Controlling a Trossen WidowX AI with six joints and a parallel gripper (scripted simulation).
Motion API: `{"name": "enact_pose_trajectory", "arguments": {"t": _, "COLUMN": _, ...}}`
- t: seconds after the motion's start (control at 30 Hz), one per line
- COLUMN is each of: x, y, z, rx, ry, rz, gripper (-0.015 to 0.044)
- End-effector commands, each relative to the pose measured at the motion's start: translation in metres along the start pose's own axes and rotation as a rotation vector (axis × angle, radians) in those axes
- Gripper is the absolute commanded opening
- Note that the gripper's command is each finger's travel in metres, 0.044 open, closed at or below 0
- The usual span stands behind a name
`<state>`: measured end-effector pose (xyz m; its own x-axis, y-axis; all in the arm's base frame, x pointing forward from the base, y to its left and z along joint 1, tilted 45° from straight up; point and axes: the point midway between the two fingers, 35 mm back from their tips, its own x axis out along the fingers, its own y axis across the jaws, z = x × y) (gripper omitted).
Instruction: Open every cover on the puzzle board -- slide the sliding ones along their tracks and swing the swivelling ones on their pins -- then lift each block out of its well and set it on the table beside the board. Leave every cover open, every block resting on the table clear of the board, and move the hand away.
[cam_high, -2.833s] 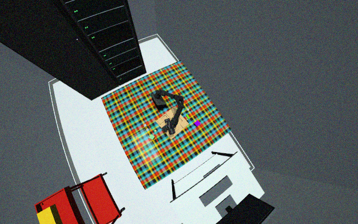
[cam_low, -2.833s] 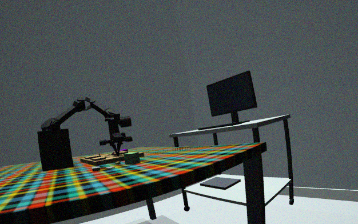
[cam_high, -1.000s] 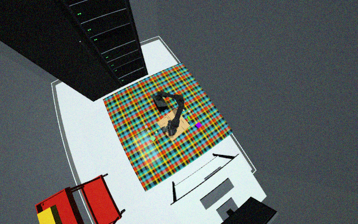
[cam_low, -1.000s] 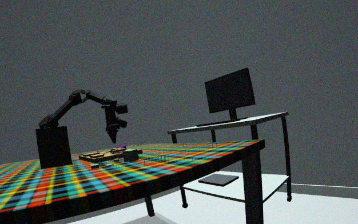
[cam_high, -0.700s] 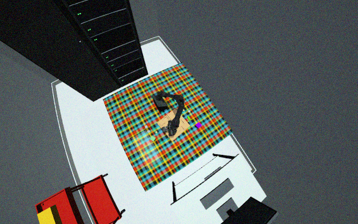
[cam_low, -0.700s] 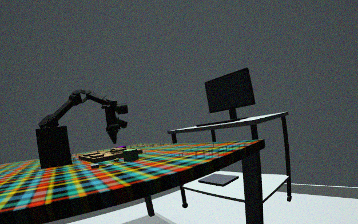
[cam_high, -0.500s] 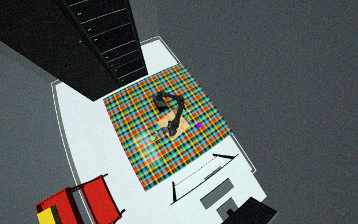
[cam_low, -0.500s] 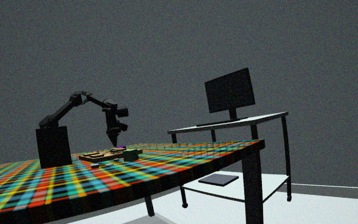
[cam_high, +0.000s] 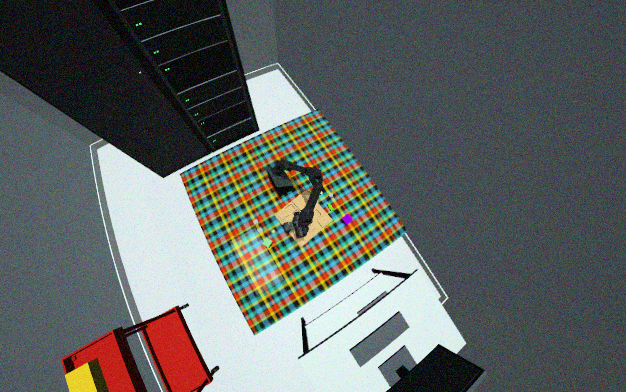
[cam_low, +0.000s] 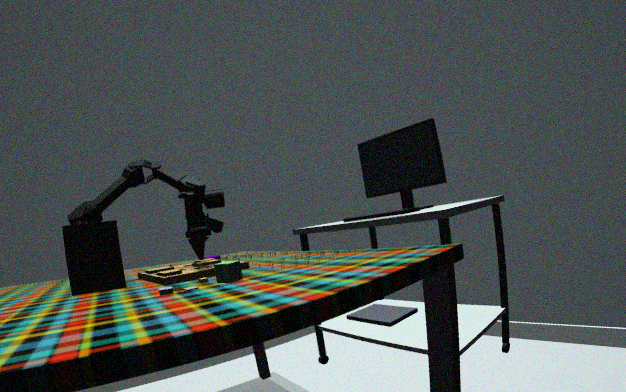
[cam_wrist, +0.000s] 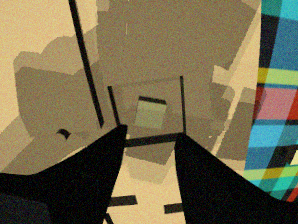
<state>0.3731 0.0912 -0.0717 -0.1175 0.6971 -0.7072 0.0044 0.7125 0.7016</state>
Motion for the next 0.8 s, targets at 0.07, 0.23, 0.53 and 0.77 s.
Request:
{"name": "enact_pose_trajectory", "arguments": {"t": 0.07, "x": 0.0006, "y": 0.0004, "z": 0.0, "rx": 0.003, "ry": 0.0, "rz": 0.003, "gripper": 0.0144}}
{"name": "enact_pose_trajectory", "arguments": {"t": 0.23, "x": 0.0006, "y": 0.0006, "z": 0.0004, "rx": 0.003, "ry": 0.0, "rz": 0.003, "gripper": 0.0144}}
{"name": "enact_pose_trajectory", "arguments": {"t": 0.53, "x": 0.0006, "y": 0.0006, "z": 0.0004, "rx": 0.003, "ry": 0.0, "rz": 0.003, "gripper": 0.0144}}
{"name": "enact_pose_trajectory", "arguments": {"t": 0.77, "x": 0.0039, "y": 0.0007, "z": 0.0005, "rx": 0.003, "ry": 0.0, "rz": 0.003, "gripper": 0.0144}}
